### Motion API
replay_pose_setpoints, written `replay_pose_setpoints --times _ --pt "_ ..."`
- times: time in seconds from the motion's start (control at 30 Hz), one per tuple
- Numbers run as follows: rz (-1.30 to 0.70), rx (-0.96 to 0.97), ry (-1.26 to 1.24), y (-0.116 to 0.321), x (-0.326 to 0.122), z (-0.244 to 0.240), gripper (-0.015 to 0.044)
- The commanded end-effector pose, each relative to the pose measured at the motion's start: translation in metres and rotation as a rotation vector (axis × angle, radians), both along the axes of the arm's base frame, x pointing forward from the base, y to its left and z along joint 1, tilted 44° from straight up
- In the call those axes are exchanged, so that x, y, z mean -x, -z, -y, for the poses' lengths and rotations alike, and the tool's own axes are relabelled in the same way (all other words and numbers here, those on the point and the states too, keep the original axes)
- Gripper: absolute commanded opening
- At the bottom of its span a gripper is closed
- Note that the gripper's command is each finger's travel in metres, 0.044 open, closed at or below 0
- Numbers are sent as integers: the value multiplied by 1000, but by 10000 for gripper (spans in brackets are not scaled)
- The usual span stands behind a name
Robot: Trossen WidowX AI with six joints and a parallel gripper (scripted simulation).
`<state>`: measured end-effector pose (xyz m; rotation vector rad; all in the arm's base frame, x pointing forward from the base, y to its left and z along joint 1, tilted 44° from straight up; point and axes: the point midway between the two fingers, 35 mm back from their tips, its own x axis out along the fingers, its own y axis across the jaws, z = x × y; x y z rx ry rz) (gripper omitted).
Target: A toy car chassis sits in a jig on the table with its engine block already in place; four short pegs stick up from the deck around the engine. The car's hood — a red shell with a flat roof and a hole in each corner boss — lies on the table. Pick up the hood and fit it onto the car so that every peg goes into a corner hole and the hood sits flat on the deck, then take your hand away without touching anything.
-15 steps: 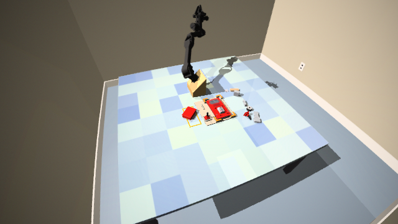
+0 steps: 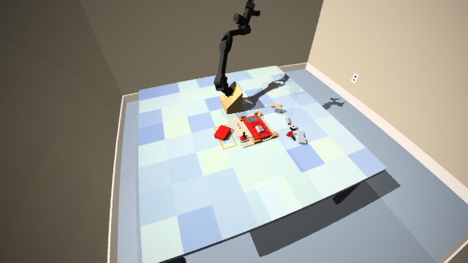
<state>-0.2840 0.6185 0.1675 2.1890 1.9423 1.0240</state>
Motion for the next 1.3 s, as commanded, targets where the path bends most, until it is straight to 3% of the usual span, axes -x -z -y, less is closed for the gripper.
replay_pose_setpoints --times 0.0,0.3,0.6,0.93,1.27 --pt "96 75 126 1 -53 -25 440" --pt "304 297 414 5 -202 -61 440" --pt "477 568 663 12 -357 -51 440" --pt "617 919 865 23 -510 14 440" --pt "689 1261 972 33 -616 109 440"
